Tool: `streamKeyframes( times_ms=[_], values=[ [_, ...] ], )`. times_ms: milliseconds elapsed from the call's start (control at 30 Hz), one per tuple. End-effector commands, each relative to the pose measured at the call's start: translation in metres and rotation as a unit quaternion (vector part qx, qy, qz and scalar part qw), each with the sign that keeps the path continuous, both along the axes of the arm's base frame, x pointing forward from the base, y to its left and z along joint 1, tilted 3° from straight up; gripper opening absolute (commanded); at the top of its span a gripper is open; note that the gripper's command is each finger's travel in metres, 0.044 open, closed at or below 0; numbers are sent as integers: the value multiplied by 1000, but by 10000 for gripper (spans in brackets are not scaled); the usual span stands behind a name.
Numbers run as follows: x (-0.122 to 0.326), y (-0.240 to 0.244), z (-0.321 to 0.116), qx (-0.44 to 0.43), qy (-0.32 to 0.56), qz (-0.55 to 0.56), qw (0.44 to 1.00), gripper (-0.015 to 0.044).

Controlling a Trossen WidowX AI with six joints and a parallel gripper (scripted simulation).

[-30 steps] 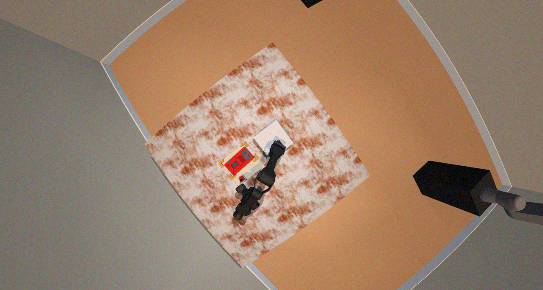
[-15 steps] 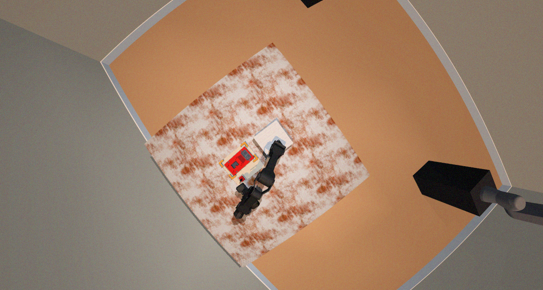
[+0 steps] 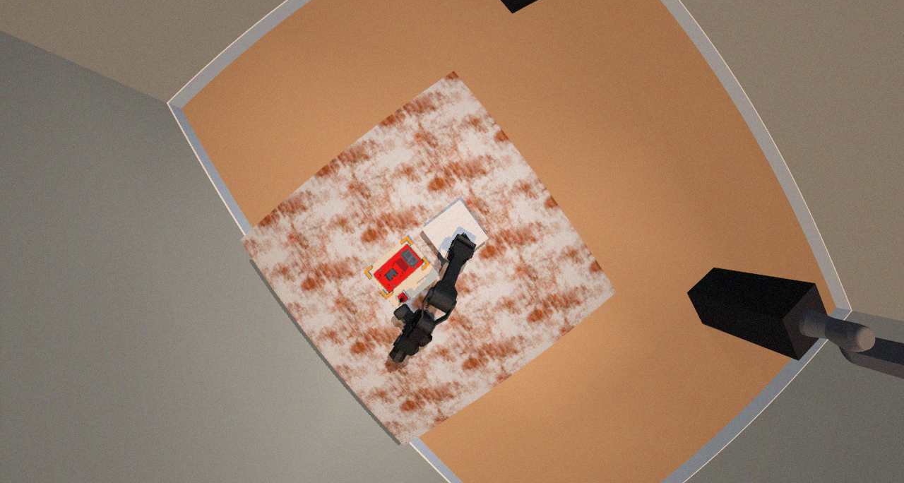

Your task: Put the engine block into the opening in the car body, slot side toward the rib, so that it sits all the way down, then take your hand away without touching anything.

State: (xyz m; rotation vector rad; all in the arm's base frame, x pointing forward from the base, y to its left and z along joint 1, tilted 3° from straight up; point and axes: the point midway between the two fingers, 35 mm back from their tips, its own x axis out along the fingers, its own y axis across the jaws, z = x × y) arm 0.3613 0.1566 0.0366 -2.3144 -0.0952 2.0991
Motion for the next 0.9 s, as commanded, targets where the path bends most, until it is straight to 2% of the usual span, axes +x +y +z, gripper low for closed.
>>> streamKeyframes(
  times_ms=[0,567,867],
  values=[
    [-3,-1,-9,-4,8,1,1000,0],
    [-2,-1,-19,-4,8,1,1000,0],
    [0,0,-12,0,1,0,1000,236]
  ],
)
